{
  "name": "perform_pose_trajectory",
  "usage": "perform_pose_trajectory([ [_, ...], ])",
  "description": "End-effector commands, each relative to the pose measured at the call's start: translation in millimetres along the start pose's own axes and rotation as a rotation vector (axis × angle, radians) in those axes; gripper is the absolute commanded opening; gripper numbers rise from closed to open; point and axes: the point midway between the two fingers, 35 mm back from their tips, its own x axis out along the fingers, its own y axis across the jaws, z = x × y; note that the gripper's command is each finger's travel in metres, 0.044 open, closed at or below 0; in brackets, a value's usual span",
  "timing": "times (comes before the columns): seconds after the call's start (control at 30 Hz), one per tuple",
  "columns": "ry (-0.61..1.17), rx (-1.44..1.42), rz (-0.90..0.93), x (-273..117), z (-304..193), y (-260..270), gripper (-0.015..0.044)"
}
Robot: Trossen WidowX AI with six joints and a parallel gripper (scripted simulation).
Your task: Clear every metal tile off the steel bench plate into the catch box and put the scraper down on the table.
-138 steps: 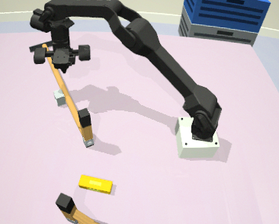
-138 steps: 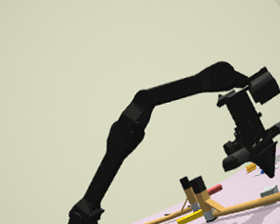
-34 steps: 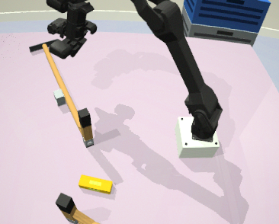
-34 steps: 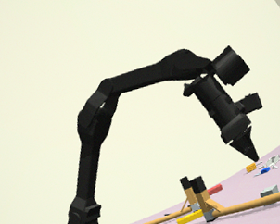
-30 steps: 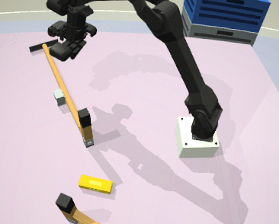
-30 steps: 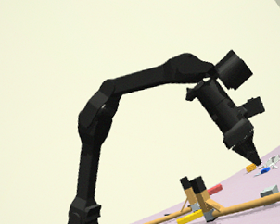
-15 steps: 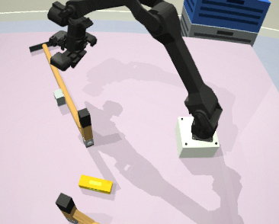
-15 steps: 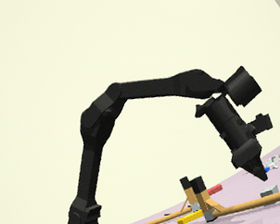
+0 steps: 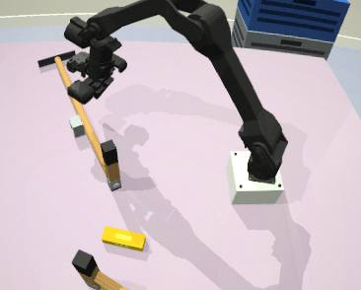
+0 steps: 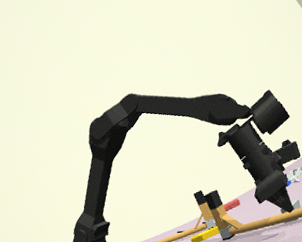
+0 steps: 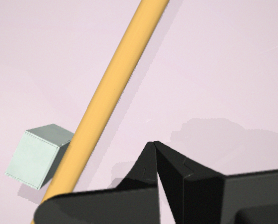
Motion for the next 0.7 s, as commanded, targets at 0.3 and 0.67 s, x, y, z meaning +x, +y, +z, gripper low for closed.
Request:
perform_pose_trajectory([
  [0.3, 0.006, 0.027, -0.007, 31.5, -13.8, -0.2, 0.0],
  [0.67, 0.006, 0.031, -0.007, 37.3, -12.5, 3.7, 0.0],
])
